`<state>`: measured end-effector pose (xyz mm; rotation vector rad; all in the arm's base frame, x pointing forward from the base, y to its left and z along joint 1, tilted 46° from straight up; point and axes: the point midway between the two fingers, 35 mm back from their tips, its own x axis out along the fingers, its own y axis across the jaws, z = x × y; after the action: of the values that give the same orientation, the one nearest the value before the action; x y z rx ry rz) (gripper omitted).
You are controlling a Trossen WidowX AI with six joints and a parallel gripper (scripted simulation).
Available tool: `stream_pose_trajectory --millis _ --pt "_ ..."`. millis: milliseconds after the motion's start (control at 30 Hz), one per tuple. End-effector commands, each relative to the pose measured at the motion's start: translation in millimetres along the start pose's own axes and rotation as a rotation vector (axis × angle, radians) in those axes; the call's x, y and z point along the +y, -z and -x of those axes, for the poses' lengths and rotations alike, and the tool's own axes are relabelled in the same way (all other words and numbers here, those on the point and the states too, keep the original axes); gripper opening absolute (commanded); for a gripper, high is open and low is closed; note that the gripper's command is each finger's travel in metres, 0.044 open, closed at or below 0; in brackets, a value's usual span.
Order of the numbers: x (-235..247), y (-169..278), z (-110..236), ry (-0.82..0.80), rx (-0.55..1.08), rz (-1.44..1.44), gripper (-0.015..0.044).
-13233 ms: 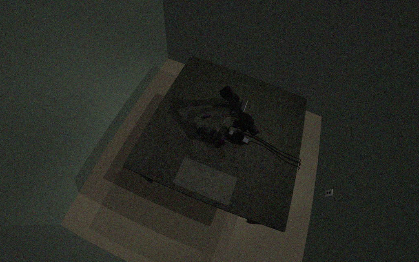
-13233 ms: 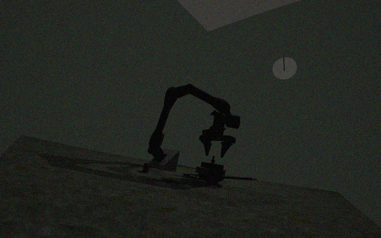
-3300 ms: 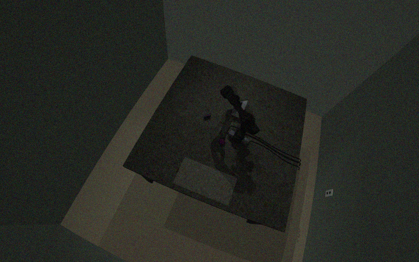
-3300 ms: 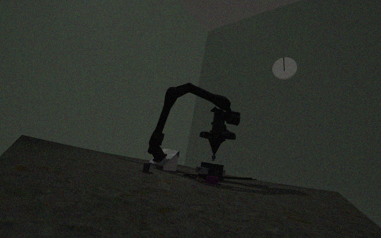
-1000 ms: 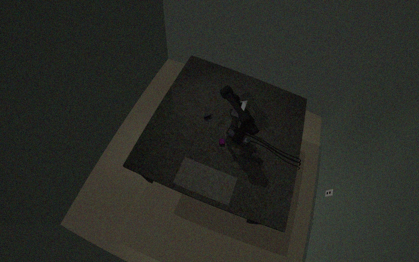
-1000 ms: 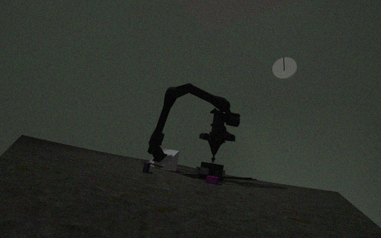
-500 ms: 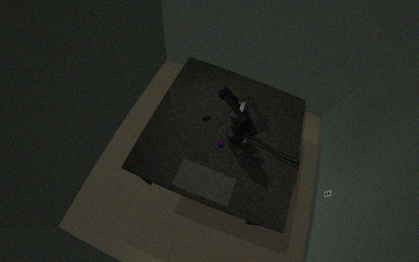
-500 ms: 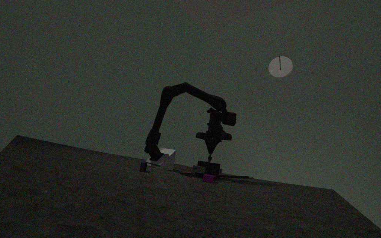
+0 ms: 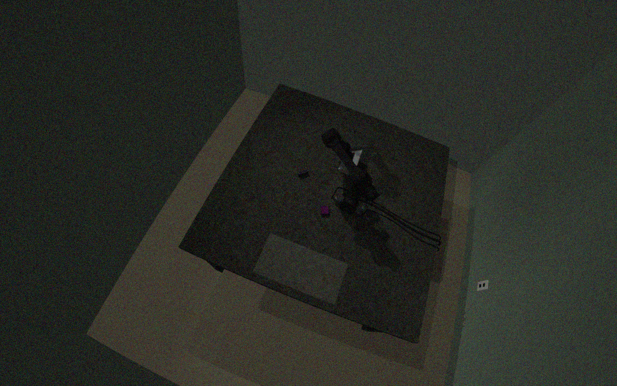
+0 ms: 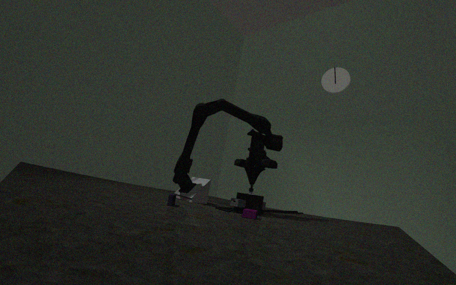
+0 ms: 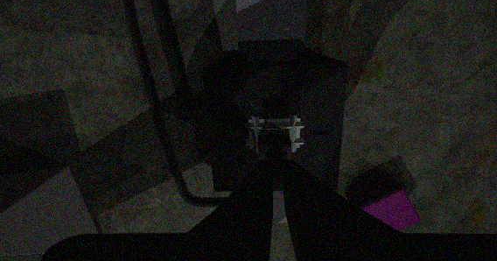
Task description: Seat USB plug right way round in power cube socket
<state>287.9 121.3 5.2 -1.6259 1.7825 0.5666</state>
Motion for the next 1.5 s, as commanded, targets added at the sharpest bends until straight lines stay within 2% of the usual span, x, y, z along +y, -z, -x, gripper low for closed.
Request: stream_pose_trajectory --millis 0,1467 --pt "-0.9 0.6 -0.7 0.005 0.003 0.002 0.0" --pt "-0.9 0.6 -6.0 0.005 0.003 0.002 0.0"
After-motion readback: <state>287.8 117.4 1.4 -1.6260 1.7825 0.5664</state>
